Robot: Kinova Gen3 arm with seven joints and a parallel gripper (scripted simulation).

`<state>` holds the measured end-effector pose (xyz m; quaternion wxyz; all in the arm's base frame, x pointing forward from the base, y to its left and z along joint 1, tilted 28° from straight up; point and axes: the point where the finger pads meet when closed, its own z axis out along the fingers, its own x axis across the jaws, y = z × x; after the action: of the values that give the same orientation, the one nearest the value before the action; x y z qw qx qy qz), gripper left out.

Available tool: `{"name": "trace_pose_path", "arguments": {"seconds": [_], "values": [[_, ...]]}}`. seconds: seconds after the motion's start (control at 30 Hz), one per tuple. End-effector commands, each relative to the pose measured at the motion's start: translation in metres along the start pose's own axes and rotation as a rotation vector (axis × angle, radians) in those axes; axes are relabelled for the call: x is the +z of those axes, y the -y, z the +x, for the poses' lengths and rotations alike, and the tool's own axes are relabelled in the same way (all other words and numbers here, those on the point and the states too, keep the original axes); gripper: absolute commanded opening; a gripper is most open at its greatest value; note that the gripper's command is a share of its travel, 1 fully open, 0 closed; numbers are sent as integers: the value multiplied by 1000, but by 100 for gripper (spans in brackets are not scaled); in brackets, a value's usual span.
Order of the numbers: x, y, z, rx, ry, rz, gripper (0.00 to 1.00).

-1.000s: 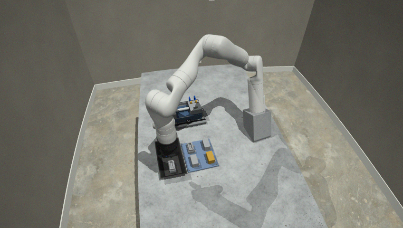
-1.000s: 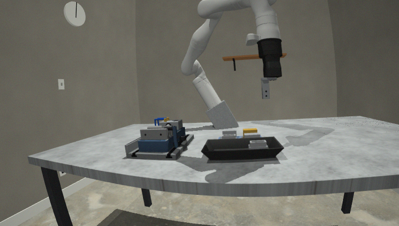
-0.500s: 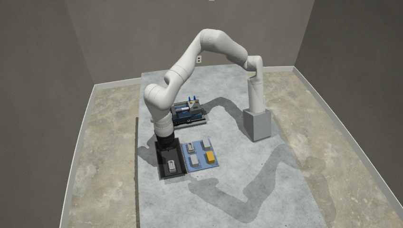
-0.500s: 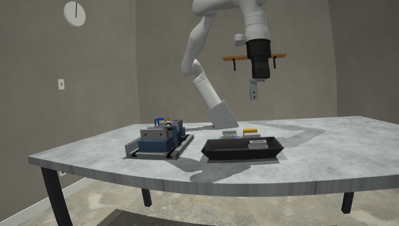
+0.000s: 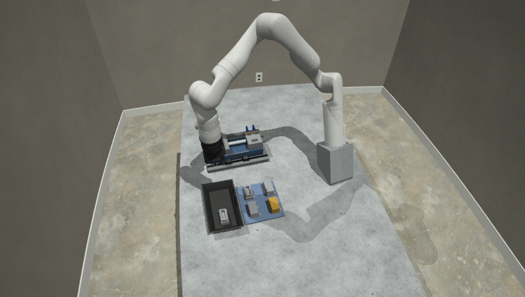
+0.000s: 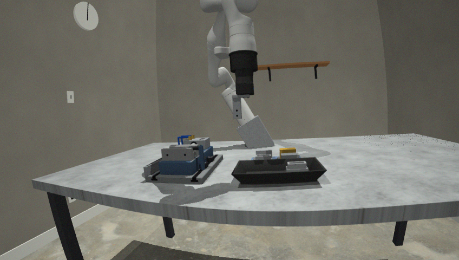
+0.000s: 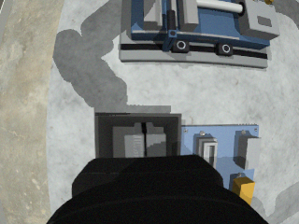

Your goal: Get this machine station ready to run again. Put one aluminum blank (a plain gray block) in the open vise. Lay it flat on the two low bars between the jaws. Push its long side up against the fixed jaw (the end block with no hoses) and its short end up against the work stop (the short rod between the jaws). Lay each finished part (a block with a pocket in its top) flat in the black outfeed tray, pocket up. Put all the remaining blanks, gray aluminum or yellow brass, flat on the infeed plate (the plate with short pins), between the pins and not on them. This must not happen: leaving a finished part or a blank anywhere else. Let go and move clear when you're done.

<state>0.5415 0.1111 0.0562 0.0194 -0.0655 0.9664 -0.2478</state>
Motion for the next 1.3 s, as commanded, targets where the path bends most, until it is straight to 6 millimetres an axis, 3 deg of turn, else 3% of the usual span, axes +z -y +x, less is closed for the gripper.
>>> {"name": "trace_pose_path", "arguments": {"seconds": [0.0,0.2,0.37,1.27], "values": [[-12,19,2,24,11,-17,0],[-7,87,31,24,7,-17,0],[-5,112,46,24,5,-18,0],[-4,115,48,24,5,-18,0]]}}
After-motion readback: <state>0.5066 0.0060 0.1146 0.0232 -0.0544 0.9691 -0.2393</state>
